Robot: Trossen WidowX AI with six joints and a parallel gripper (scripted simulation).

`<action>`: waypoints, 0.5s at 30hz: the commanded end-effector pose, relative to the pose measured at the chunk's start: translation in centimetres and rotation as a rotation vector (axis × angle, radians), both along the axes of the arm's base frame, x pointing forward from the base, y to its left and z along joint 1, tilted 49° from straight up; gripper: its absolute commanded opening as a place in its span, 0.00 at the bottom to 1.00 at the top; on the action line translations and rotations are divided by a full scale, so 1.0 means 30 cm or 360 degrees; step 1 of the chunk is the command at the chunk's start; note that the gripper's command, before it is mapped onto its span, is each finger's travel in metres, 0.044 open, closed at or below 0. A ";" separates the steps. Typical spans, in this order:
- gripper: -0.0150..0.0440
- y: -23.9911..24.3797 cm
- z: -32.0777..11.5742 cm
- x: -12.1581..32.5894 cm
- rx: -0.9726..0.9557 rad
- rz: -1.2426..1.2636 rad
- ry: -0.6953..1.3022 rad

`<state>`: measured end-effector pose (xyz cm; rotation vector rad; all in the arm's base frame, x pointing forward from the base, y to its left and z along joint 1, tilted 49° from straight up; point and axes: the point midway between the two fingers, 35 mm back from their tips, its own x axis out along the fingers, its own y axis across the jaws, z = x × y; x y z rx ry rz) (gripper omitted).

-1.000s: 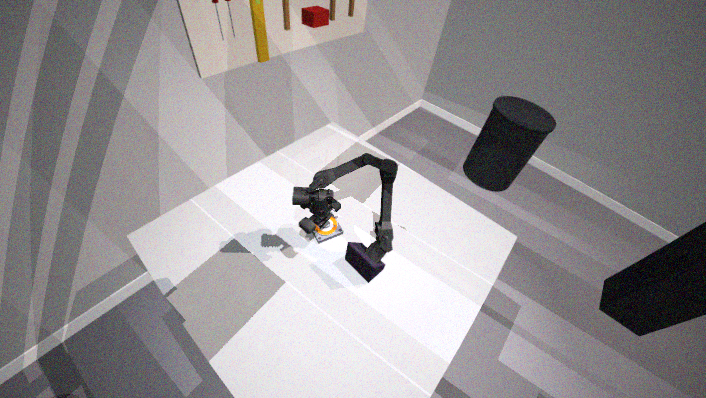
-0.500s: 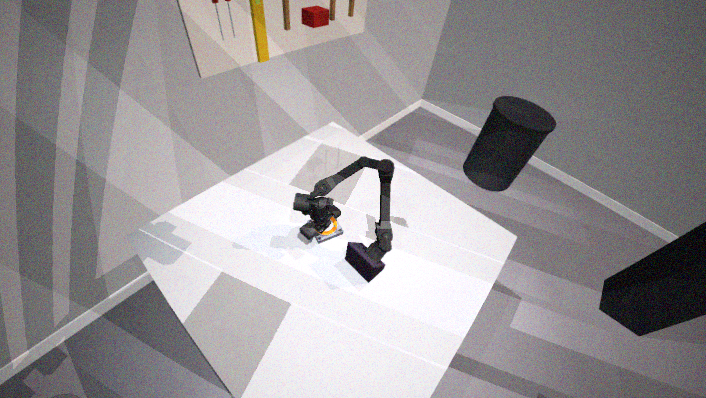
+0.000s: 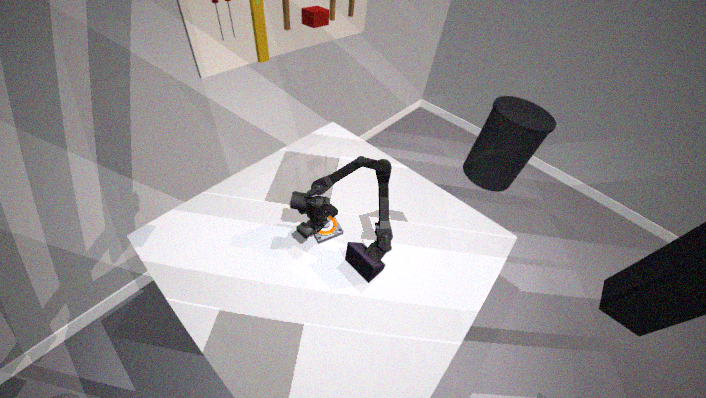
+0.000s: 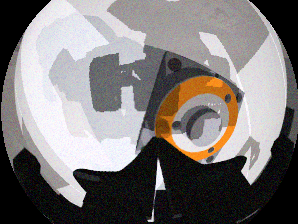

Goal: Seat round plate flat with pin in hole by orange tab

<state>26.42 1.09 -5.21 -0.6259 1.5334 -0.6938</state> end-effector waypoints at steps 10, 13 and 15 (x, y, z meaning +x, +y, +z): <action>0.25 -0.005 0.001 0.061 -0.0002 0.0010 -0.0003; 0.25 -0.007 0.004 0.074 -0.0002 0.0010 -0.0003; 0.25 -0.009 0.006 0.083 -0.0002 0.0010 -0.0003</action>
